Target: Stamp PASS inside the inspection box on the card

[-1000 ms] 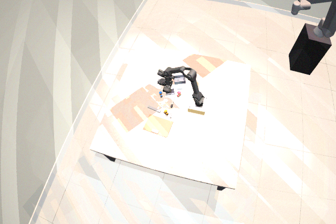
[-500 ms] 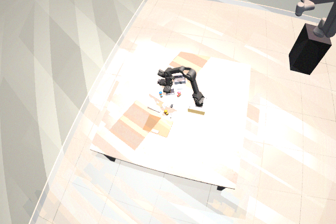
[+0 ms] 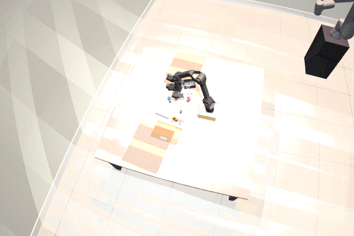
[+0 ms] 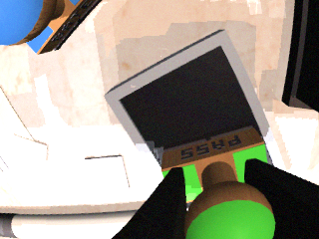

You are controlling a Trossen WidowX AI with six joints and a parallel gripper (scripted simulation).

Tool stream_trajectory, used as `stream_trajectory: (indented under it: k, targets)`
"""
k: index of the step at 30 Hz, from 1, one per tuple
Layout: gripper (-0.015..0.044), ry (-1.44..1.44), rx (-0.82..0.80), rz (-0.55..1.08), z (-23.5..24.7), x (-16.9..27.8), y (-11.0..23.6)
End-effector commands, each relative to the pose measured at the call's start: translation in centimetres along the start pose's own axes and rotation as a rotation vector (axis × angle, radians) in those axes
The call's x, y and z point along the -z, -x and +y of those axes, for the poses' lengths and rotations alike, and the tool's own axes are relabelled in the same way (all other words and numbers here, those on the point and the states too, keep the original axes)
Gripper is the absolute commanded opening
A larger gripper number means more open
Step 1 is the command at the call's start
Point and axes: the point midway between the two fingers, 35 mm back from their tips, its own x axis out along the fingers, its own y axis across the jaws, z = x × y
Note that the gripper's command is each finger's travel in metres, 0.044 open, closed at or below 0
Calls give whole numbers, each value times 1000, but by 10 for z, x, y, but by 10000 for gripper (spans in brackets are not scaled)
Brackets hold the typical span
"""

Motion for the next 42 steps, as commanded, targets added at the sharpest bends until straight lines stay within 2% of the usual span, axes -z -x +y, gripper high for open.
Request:
stream_trajectory:
  k: [1,42]
  targets:
    - [0,3,-3,-2,0,0,-1]
    - [0,0,-3,-2,0,0,-6]
